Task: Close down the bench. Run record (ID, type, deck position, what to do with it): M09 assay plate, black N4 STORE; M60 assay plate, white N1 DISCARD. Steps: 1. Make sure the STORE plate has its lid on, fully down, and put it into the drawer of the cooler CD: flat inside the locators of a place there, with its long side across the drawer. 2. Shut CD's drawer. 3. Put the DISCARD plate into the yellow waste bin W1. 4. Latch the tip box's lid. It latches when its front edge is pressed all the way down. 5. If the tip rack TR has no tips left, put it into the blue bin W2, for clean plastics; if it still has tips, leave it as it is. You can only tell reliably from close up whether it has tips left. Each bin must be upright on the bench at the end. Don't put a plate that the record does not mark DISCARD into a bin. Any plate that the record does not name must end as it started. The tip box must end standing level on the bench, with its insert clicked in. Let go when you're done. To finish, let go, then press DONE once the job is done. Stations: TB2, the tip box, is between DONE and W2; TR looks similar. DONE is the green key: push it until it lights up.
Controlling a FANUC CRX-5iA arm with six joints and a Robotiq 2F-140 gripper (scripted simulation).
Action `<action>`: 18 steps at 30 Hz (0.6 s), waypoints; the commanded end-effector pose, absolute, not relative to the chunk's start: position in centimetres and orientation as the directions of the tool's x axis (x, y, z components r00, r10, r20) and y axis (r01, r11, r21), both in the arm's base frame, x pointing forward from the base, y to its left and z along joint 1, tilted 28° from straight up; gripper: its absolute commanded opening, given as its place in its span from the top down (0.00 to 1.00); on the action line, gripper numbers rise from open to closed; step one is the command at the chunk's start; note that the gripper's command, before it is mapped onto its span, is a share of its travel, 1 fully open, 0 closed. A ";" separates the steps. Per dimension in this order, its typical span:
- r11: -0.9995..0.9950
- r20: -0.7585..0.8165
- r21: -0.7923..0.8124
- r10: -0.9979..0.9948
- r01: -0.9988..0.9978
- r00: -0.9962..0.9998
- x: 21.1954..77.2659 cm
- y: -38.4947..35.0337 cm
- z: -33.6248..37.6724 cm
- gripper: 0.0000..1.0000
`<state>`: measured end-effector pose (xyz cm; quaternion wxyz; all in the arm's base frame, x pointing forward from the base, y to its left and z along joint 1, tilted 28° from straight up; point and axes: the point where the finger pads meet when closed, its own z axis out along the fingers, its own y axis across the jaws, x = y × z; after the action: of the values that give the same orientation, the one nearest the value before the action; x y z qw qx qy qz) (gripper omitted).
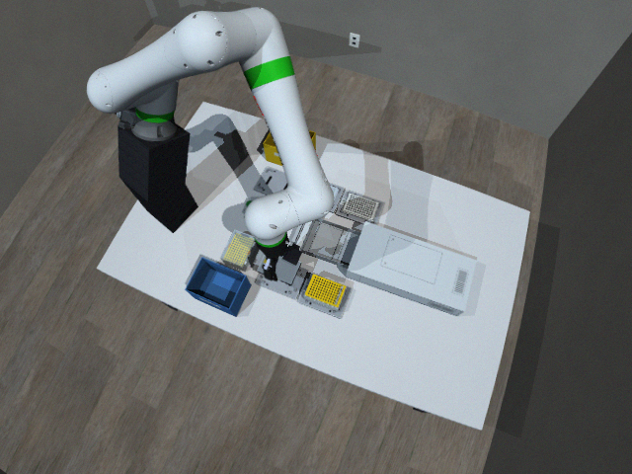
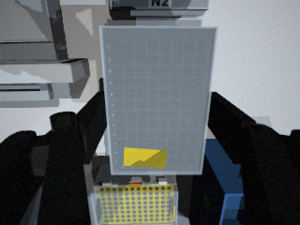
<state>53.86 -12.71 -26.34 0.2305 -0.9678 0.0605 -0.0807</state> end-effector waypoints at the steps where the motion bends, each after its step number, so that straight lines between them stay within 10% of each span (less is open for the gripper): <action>1: -0.887 0.130 -0.455 -0.155 -0.080 0.979 53.8 -13.0 -25.9 0.90; 18: -0.887 0.130 -0.455 -0.155 -0.080 0.979 53.5 -13.9 -24.1 0.90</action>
<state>53.47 -13.64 -24.46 0.2305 -0.9678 0.0605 -0.0807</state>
